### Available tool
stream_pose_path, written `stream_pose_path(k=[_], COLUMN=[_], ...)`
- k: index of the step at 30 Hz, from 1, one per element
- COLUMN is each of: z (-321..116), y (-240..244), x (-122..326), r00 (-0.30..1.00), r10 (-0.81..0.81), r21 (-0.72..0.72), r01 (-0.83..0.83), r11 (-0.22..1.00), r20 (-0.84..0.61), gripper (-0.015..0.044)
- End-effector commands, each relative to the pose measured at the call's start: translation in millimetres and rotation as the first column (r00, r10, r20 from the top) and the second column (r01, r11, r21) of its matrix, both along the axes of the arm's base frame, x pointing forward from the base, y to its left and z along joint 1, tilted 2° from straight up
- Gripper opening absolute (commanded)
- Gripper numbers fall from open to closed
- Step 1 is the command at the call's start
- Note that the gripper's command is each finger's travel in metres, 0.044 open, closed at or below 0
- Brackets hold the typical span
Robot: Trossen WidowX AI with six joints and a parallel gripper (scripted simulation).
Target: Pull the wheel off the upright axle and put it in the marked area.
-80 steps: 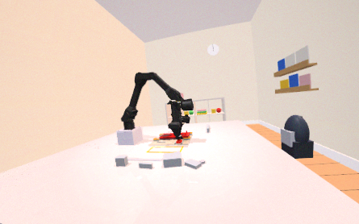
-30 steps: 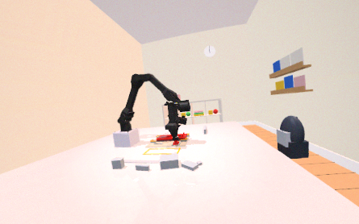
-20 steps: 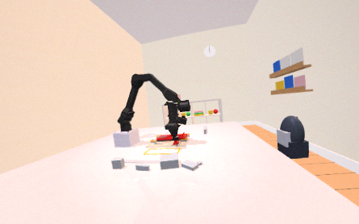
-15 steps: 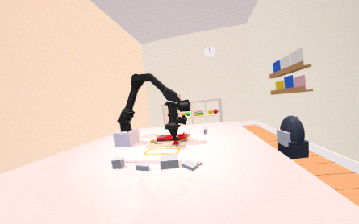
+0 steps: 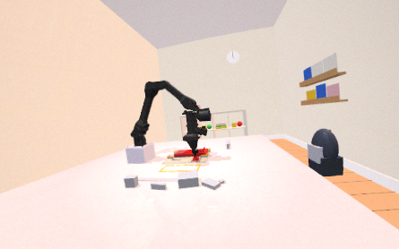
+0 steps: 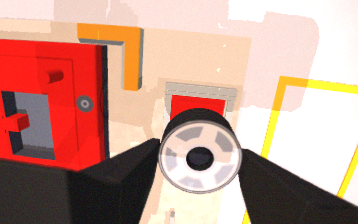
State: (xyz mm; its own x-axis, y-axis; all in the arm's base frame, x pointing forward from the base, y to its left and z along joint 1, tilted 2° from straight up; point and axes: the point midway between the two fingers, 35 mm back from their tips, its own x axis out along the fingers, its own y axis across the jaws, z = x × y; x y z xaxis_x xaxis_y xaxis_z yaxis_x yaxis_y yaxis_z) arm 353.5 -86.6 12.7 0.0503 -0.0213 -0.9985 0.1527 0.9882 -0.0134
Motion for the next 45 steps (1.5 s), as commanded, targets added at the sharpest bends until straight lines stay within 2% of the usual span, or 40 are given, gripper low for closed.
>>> stream_pose_path(k=[1, 45], z=[2.6, 17.2], y=[-0.2, 0.2], x=[0.4, -0.6], r00=[1.000, 1.000], r10=[0.002, 0.005], r21=[-0.002, -0.005], r01=[-0.002, -0.005], r11=[1.000, 1.000], r20=[0.002, 0.005], gripper=[0.0000, 0.0000])
